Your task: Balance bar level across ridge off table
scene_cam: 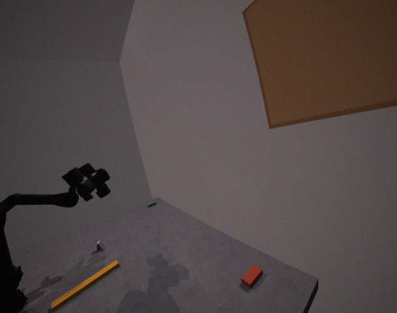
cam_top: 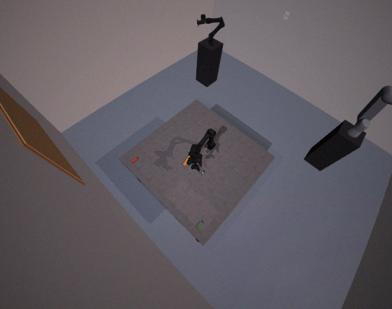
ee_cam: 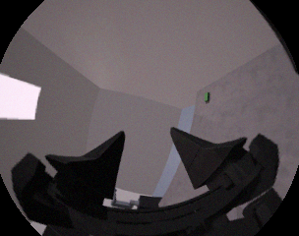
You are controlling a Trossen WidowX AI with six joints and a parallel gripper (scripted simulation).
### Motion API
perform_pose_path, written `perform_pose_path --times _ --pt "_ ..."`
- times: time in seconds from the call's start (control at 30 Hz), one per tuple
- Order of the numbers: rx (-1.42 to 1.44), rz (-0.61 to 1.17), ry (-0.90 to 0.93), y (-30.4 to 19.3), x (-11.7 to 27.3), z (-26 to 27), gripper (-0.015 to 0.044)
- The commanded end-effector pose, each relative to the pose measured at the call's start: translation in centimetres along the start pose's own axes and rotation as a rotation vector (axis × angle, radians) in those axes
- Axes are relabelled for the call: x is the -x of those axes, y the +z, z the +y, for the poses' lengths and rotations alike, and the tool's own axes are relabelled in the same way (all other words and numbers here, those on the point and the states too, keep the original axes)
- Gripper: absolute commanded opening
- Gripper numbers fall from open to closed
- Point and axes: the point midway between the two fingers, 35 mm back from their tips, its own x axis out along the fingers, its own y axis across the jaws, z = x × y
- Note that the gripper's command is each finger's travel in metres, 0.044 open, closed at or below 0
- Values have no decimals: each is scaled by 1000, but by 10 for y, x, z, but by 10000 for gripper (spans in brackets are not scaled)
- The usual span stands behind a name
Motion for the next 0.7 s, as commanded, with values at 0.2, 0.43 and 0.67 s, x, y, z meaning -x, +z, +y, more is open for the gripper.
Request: perform_pose_path --times 0.2,0.43,0.67 --pt "80 -191 -205 37 24 -50 315" --pt "136 -270 -382 51 48 -85 315" --pt "189 -300 -582 57 77 -121 315"
